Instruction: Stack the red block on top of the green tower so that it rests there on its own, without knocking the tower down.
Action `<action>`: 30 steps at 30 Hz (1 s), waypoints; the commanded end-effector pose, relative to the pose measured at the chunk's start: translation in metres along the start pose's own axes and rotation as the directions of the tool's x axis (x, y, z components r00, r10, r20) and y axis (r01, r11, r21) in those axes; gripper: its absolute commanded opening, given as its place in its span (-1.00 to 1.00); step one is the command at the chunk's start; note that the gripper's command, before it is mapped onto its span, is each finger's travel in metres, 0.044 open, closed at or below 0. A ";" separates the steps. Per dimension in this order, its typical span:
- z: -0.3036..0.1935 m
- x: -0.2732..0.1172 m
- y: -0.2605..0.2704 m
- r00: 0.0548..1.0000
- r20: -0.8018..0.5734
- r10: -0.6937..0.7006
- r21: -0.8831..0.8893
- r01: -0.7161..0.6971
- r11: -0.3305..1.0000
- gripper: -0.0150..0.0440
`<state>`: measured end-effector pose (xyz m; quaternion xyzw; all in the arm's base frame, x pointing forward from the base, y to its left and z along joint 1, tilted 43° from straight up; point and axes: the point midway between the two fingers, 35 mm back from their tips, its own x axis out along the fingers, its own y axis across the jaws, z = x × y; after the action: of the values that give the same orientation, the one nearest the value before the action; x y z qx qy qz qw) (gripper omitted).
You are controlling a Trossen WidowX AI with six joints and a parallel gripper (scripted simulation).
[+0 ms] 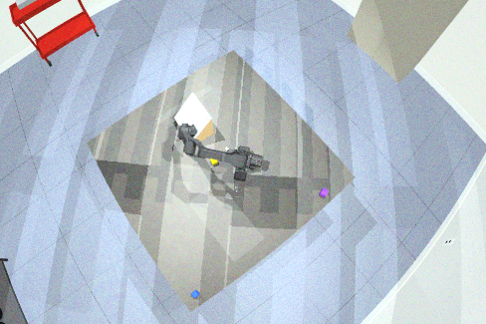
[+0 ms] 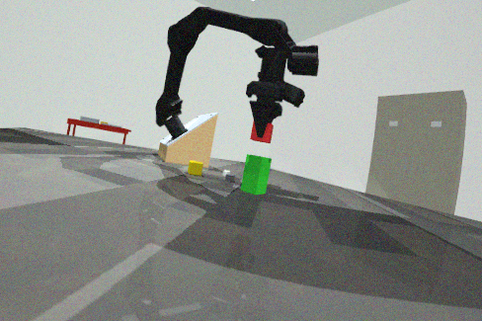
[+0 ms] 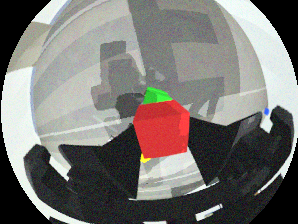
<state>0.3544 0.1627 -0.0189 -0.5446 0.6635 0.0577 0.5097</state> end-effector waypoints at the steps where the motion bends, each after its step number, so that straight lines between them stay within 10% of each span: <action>1: 0.002 0.006 0.001 1.000 0.000 0.003 0.004 -0.003 1.000 -0.49; 30: 0.002 0.034 0.001 1.000 -0.001 0.002 0.004 -0.002 1.000 -0.49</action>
<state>0.3579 0.1418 -0.0457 -0.5394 0.6661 0.0563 0.5120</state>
